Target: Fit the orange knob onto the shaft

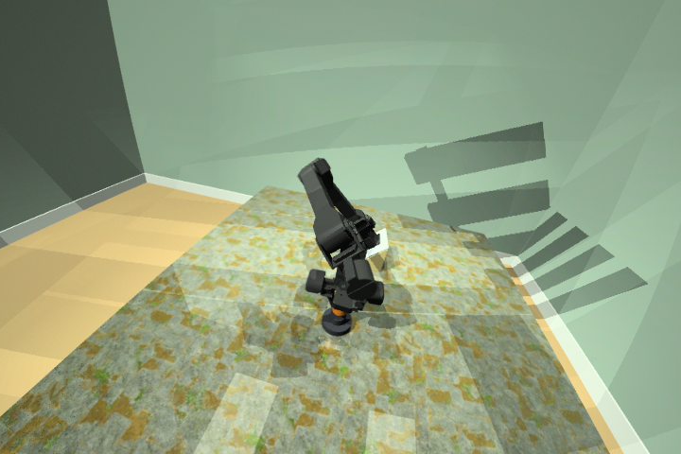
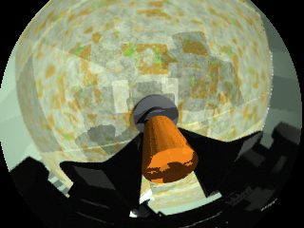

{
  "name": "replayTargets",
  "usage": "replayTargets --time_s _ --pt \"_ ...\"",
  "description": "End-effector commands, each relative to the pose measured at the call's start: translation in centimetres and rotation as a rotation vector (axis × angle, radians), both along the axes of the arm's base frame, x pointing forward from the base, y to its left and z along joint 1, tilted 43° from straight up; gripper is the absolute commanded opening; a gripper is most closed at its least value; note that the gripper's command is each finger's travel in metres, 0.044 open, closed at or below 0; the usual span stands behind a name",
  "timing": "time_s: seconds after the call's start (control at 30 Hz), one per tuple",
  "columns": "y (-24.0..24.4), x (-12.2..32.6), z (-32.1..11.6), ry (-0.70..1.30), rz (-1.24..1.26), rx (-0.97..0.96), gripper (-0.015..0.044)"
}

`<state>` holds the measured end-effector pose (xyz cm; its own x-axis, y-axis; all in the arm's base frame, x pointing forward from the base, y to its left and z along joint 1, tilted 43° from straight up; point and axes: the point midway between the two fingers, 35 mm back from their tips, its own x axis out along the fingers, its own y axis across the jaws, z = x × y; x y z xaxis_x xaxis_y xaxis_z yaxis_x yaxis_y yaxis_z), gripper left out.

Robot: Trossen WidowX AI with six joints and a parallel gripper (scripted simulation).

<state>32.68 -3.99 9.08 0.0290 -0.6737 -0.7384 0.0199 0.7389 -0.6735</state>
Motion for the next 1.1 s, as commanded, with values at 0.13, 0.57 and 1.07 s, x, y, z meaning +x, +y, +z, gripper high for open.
replayTargets --time_s 0.13,0.57,1.07 --pt "-0.07 0.33 0.42 -0.010 0.001 -0.002 0.0000" --pt "-0.34 0.35 0.07 -0.010 0.001 -0.002 0.0000" --pt "0.14 0.05 0.27 0.027 0.041 -0.003 0.0000"
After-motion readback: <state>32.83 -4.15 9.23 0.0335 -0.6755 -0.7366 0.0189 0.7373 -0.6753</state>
